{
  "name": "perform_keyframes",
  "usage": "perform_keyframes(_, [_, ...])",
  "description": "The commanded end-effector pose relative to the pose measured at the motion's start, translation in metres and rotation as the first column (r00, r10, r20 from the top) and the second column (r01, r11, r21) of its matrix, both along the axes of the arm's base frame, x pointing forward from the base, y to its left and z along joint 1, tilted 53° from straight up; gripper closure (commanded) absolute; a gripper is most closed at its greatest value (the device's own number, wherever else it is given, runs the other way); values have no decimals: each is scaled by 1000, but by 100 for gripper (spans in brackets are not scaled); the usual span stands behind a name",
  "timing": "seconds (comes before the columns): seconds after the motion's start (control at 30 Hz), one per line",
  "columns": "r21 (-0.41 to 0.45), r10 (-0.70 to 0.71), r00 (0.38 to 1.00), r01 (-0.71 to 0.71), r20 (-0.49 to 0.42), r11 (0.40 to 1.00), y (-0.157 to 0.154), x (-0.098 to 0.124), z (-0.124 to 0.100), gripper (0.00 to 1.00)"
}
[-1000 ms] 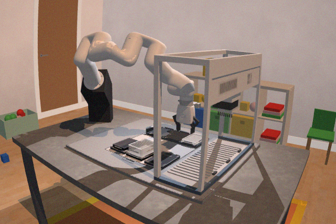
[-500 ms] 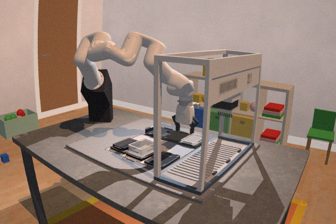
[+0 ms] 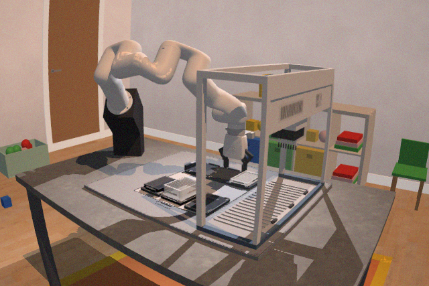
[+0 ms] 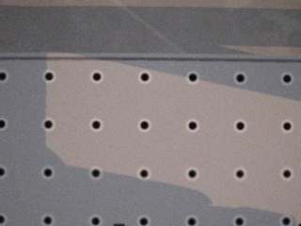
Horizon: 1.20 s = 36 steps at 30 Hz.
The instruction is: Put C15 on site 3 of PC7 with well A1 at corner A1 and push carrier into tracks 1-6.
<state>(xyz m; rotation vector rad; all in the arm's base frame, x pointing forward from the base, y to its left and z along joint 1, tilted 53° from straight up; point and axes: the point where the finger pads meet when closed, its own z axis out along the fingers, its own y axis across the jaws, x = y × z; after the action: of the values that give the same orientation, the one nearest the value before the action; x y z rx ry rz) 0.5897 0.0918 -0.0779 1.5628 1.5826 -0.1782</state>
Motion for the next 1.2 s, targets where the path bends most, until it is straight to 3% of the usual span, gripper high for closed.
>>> perform_keyframes(0.0, [1, 2, 1000, -2, 2, 1000, 0, 0, 3, 0])
perform_keyframes(1.17, [1, 2, 1000, -2, 2, 1000, -1, 0, 3, 0])
